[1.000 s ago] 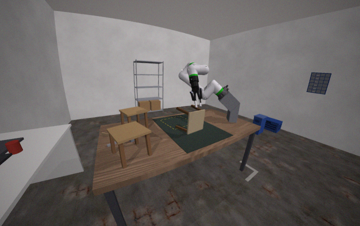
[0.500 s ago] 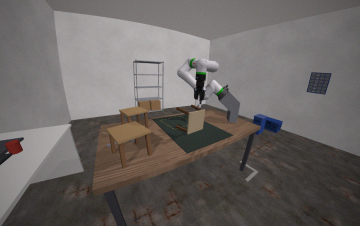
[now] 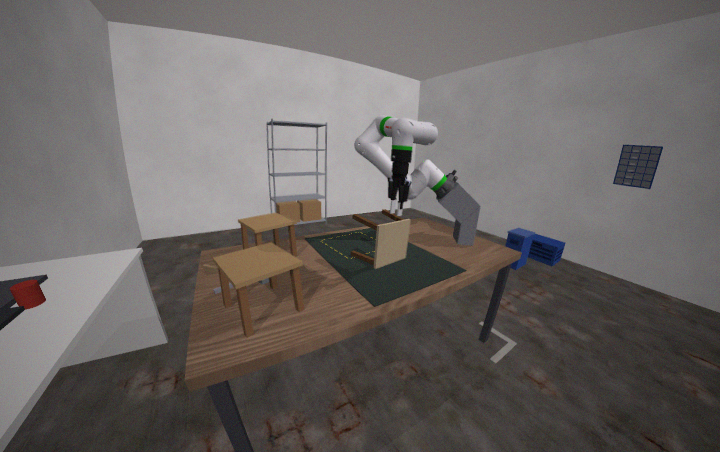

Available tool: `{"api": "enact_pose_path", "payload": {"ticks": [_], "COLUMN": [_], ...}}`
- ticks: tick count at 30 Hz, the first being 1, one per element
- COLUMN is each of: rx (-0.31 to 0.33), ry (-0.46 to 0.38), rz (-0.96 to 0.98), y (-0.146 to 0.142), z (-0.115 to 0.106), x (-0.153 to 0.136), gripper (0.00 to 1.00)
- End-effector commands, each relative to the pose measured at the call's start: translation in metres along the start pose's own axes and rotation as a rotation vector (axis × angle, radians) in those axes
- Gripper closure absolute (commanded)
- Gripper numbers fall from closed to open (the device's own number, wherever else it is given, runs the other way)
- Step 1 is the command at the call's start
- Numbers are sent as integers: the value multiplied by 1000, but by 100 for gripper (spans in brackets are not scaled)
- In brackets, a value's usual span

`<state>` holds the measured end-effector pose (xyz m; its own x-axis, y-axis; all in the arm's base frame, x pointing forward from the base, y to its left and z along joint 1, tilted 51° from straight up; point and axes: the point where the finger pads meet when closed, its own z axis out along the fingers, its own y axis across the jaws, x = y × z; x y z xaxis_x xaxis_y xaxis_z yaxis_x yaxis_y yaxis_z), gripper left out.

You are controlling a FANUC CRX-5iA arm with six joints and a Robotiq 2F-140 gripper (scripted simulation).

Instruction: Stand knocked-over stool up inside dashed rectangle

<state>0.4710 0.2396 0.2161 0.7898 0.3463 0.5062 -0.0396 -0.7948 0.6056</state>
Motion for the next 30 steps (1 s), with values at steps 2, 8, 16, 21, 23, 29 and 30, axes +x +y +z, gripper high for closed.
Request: {"api": "enact_pose_path", "payload": {"ticks": [2, 8, 16, 21, 23, 29, 30], "rx": [1, 1, 1, 1, 1, 1, 1], "ry": [1, 1, 1, 1, 1, 1, 1], "rz": [0, 0, 0, 0, 0, 0, 0], "y": [0, 0, -1, -1, -1, -1, -1], "z": [2, 4, 8, 9, 9, 11, 12], "x": [0, 0, 1, 1, 1, 1, 1], "gripper": [67, 67, 67, 67, 67, 67, 67]}}
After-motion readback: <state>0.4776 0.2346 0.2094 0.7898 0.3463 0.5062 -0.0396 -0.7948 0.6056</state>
